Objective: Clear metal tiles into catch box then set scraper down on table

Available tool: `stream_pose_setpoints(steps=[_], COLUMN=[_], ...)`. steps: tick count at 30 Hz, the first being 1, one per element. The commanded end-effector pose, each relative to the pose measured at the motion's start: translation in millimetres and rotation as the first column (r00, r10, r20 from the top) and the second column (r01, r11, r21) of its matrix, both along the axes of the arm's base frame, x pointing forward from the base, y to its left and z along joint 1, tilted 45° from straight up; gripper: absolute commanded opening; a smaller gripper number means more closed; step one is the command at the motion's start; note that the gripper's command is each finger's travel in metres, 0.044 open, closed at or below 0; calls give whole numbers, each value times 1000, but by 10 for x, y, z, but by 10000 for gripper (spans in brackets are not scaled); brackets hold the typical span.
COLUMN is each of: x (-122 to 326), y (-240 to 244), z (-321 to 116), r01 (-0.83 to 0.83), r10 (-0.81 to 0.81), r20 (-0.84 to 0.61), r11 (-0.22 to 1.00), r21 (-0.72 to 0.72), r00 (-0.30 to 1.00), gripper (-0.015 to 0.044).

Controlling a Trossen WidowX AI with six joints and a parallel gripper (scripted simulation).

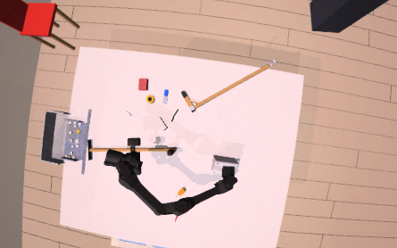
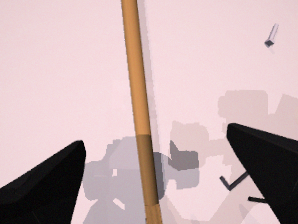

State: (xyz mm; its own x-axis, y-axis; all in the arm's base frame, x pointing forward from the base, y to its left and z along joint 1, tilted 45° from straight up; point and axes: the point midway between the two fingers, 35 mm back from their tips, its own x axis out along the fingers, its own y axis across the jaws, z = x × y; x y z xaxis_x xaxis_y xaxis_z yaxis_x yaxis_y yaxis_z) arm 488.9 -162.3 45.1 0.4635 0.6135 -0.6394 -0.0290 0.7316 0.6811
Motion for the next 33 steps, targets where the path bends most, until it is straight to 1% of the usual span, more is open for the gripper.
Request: stream_pose_setpoints(steps=[1, 33], x=[-100, -811], y=[-35, -292], z=[-23, -22], r01=[4, 73], r10=[-4, -75], r20=[7, 82], r11=[1000, 997], r21=[9, 27], r00=[1000, 994], gripper=[440, 440])
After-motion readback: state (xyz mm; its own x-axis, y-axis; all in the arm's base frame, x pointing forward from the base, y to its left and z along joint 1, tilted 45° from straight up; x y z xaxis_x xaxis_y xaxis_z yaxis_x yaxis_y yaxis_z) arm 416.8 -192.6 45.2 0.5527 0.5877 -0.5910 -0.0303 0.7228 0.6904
